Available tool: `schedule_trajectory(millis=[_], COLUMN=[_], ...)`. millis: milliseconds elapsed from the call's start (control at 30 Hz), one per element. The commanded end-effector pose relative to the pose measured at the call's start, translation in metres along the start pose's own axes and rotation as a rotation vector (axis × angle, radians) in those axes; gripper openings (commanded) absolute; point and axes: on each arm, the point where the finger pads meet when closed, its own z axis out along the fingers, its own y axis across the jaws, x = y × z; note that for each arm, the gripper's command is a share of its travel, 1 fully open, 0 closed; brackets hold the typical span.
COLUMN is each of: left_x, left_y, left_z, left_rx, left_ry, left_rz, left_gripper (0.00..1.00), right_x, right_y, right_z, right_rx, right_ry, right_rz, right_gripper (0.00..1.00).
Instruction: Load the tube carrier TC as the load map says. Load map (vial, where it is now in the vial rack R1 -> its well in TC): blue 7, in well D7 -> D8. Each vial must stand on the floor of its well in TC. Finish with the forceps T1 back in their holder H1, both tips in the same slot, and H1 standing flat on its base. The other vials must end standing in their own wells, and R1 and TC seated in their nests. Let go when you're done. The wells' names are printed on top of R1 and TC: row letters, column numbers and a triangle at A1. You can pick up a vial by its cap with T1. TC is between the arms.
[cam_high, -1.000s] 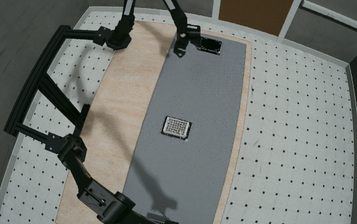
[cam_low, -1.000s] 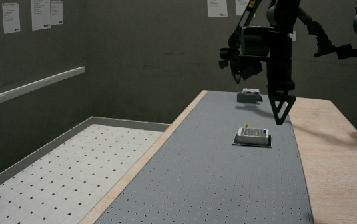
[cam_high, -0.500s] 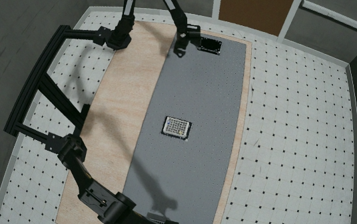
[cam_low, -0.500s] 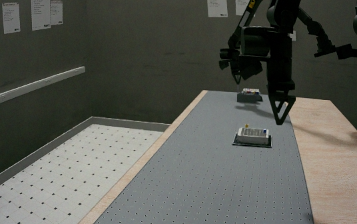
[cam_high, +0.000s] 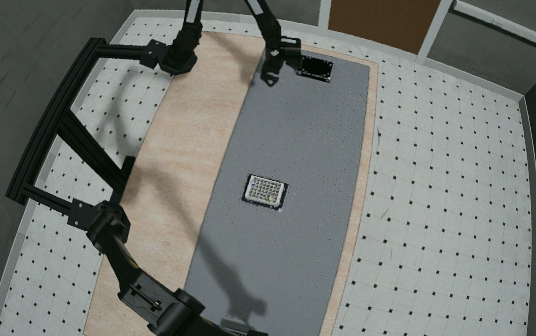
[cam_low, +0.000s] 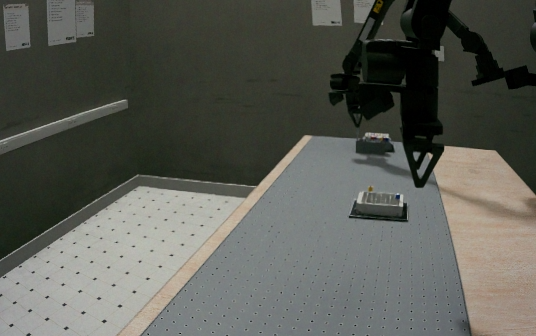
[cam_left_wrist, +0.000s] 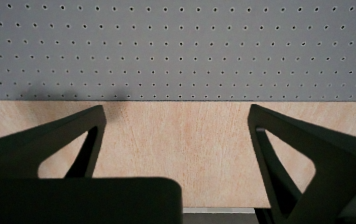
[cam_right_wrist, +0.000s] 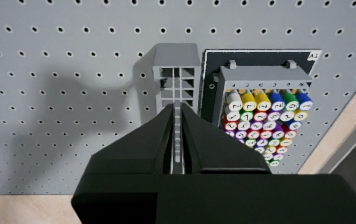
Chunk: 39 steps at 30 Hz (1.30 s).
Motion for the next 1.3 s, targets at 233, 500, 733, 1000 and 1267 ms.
schedule_trajectory(millis=[233, 500, 733, 1000, 1267], left_x=[-0.008, -0.008, -0.008, -0.008, -0.008], left_y=[0.001, 0.001, 0.001, 0.001, 0.001], left_z=[-0.002, -0.002, -0.002, -0.002, -0.002], left_rx=[-0.003, -0.003, -0.003, -0.003, -0.003], left_ry=[-0.016, -0.016, -0.016, -0.016, -0.016], left_rz=[0.008, 0.008, 0.008, 0.008, 0.008], left_gripper=[1.0, 1.0, 1.0, 1.0, 1.0], right_x=[-0.011, -0.011, -0.01, -0.012, 0.003], right_y=[0.005, 0.005, 0.005, 0.005, 0.009], right_z=[0.017, 0.019, 0.021, 0.023, 0.0], right_rx=[0.002, 0.002, 0.001, 0.002, -0.007], right_ry=[-0.007, -0.006, -0.005, -0.007, 0.017], right_rz=[-0.003, -0.003, -0.003, -0.003, -0.004], right_gripper=[0.07, 0.07, 0.07, 0.07, 0.07])
